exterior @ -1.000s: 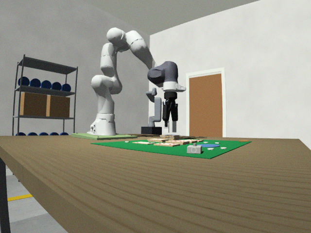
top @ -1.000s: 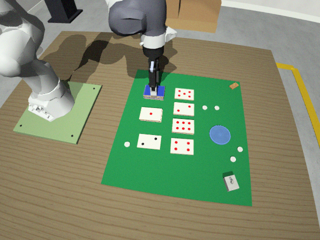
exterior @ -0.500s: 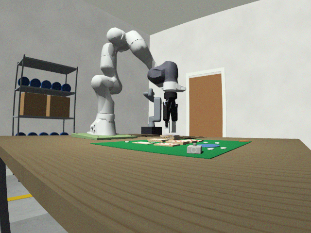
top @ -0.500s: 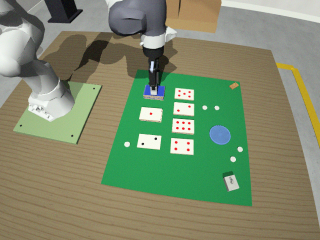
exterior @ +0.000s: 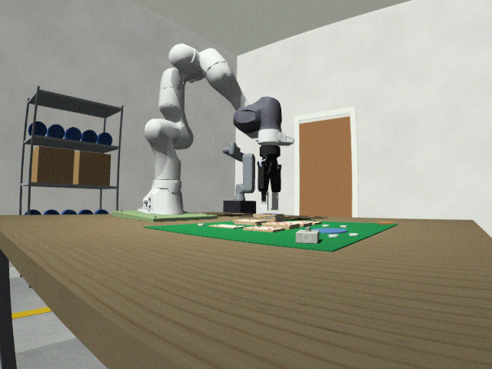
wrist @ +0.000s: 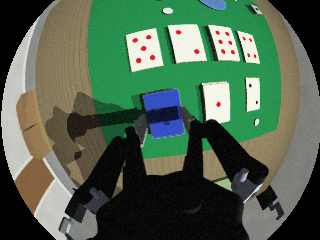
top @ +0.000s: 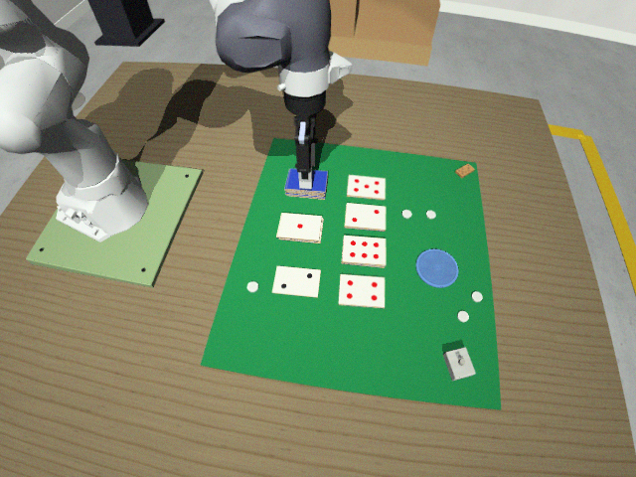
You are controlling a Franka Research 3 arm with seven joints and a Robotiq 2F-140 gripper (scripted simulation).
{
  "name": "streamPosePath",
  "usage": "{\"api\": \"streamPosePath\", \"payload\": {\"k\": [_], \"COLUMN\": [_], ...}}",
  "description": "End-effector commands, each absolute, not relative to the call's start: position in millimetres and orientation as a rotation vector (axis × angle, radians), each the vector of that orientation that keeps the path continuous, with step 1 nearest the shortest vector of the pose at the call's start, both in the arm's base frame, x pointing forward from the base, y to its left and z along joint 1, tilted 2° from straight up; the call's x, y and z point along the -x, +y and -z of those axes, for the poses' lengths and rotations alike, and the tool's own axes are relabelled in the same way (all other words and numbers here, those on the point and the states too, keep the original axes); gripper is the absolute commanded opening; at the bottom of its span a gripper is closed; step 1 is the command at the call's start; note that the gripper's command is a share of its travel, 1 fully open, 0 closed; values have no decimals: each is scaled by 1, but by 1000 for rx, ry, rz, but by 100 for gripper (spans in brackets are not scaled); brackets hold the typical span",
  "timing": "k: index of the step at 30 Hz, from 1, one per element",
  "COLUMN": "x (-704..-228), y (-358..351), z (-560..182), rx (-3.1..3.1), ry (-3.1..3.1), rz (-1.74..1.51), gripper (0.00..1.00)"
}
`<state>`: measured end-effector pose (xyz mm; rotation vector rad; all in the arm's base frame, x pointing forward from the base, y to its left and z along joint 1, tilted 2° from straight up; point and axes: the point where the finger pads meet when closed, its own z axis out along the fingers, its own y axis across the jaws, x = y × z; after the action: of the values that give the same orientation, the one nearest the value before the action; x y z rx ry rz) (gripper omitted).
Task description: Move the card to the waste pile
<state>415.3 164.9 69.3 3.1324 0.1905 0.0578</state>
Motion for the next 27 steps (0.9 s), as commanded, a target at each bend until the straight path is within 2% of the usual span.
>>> {"api": "streamPosePath", "payload": {"k": [1, 2, 27], "x": [-415, -415, -415], "y": [163, 163, 163], "z": [-68, -68, -68], "rx": [-3132, -3132, -3132], "ry": [178, 178, 178], "rz": [-58, -58, -58], "gripper": [42, 50, 50]}}
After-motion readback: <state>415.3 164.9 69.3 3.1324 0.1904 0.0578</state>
